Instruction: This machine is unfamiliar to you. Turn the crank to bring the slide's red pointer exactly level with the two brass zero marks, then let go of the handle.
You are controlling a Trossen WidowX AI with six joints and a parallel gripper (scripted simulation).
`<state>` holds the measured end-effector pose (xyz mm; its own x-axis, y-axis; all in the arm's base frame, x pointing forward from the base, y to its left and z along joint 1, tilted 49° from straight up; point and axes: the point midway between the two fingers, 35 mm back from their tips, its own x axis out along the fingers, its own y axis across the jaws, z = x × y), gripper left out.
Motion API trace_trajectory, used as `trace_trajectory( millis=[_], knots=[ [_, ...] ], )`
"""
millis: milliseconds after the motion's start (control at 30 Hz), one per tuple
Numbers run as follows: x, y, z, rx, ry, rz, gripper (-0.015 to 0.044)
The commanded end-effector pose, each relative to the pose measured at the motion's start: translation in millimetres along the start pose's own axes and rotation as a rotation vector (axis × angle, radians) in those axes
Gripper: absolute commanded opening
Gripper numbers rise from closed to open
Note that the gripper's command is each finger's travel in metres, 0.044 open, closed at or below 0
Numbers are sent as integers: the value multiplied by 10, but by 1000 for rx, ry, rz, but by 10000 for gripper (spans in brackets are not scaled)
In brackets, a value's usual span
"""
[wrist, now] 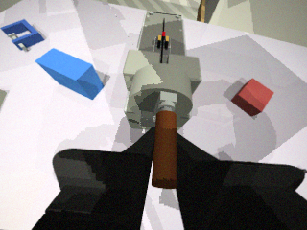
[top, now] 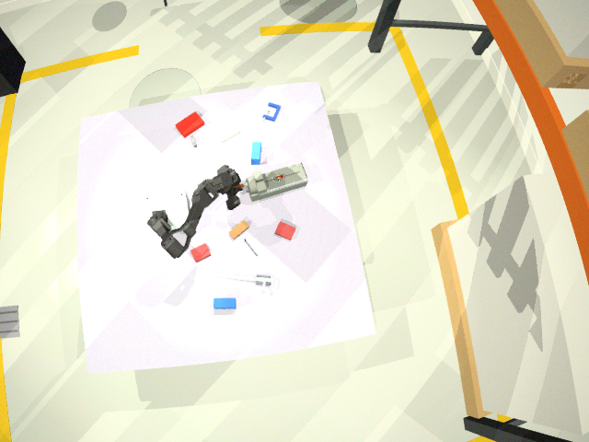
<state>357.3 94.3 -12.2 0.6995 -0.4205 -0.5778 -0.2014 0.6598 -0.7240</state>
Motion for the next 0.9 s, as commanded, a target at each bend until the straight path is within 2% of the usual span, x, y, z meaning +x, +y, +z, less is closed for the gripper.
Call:
trace_trajectory(
  millis=[0, 33, 600, 867],
  knots=[
    [0, 0, 0, 0, 0, 0, 0],
    [0, 0, 0, 0, 0, 0, 0],
    [0, 0, 0, 0, 0, 0, 440],
    [-198, 13, 218, 1, 1, 3, 440]
  ],
)
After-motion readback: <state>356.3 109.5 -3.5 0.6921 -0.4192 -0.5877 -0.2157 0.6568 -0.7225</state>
